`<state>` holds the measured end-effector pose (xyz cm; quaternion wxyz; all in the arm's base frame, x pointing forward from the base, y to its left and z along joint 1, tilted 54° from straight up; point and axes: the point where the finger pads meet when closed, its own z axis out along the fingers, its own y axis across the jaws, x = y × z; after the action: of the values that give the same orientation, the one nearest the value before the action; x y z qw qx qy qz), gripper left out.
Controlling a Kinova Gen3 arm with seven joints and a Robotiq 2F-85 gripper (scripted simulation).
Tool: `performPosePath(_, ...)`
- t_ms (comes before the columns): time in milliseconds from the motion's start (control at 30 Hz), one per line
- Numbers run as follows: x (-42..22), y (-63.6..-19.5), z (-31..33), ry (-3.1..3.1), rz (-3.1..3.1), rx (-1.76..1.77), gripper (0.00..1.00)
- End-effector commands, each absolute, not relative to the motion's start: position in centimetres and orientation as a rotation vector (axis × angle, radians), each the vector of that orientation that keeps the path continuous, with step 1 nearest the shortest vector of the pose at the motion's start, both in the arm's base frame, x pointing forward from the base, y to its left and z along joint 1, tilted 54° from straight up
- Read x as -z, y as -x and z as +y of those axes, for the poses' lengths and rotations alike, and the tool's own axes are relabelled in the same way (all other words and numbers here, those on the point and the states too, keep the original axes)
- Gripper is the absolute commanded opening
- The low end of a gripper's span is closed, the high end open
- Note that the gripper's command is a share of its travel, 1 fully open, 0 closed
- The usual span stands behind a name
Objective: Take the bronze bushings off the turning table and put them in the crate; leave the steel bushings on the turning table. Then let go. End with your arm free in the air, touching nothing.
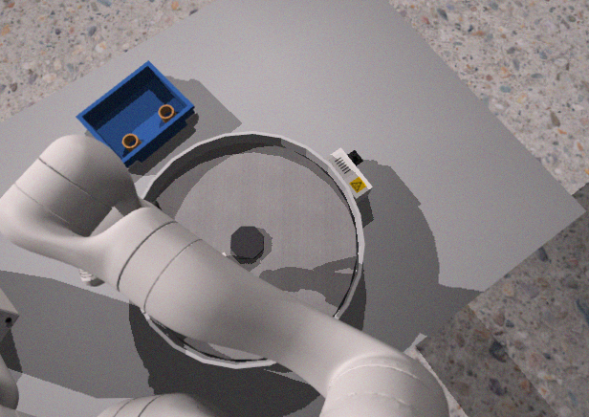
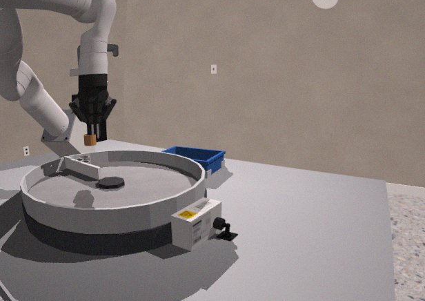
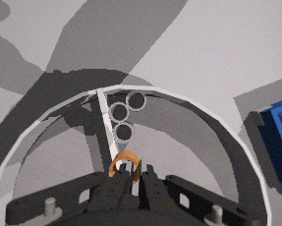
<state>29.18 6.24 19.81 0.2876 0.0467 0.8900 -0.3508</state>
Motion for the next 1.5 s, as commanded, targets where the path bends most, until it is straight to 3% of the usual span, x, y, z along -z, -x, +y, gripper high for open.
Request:
performPosePath(0, -19.9, -29.2, 6.4, -0.123, 2.376, 0.933, 0.0)
performPosePath(167, -19.9, -29.2, 6.4, -0.123, 2.376, 0.933, 0.0)
performPosePath(333, -16.7, -30.4, 10.2, -0.123, 2.376, 0.933, 0.0)
performPosePath(733, -16.7, -30.4, 10.2, -0.123, 2.376, 0.933, 0.0)
performPosePath(900, -13.5, -31.7, 14.0, -0.126, 2.375, 0.932, 0.0)
performPosePath(1300, -13.5, -31.7, 14.0, -0.126, 2.375, 0.932, 0.0)
performPosePath(1467, -10.4, -33.0, 17.8, -0.128, 2.374, 0.931, 0.0)
